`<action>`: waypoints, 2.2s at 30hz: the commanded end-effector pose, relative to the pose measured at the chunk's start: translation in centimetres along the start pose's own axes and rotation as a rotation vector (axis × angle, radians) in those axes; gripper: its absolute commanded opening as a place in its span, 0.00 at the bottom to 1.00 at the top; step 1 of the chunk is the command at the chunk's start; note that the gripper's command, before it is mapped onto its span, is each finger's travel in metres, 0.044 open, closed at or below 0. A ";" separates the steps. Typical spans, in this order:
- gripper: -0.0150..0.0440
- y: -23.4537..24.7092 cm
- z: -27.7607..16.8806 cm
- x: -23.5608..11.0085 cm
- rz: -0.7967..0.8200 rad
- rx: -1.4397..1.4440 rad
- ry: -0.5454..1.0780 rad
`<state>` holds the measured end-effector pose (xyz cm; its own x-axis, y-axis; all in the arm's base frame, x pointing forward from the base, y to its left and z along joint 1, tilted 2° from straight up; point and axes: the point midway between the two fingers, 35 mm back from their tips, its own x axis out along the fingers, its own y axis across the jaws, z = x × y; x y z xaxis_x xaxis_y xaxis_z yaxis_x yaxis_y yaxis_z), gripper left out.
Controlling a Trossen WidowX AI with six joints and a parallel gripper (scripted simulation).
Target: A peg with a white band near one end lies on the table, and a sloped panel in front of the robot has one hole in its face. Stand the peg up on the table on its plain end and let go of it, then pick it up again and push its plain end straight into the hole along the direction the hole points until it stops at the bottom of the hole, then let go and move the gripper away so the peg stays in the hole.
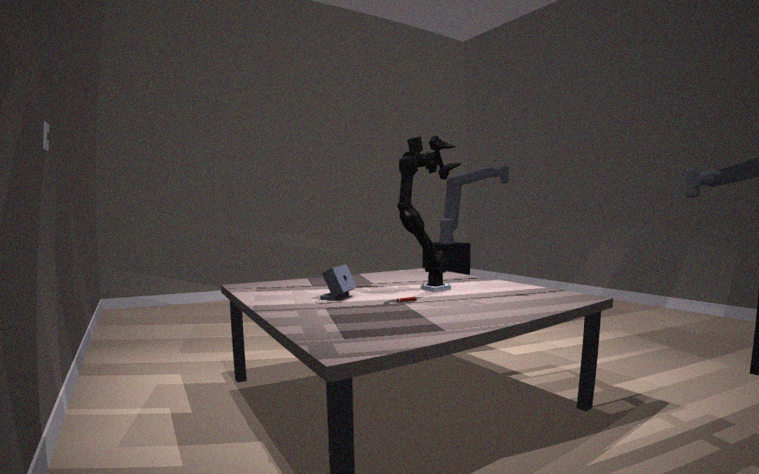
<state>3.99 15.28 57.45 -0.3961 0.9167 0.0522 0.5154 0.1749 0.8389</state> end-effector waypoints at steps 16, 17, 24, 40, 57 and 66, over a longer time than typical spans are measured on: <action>1.00 -4.3 -6.4 1.6 -0.141 -0.219 0.261; 1.00 -4.7 -7.1 1.6 -0.153 -0.236 0.287; 1.00 -8.1 -11.4 0.9 -0.233 -0.352 0.476; 1.00 -15.1 -18.9 -5.1 -0.351 -0.607 0.941; 1.00 -19.9 -22.2 -14.2 -0.361 -0.827 1.382; 1.00 -21.8 -22.0 -20.7 -0.329 -0.927 1.667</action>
<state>-16.49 -13.37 50.73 -0.9139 -0.3493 -0.2069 -0.0331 -0.4438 0.8955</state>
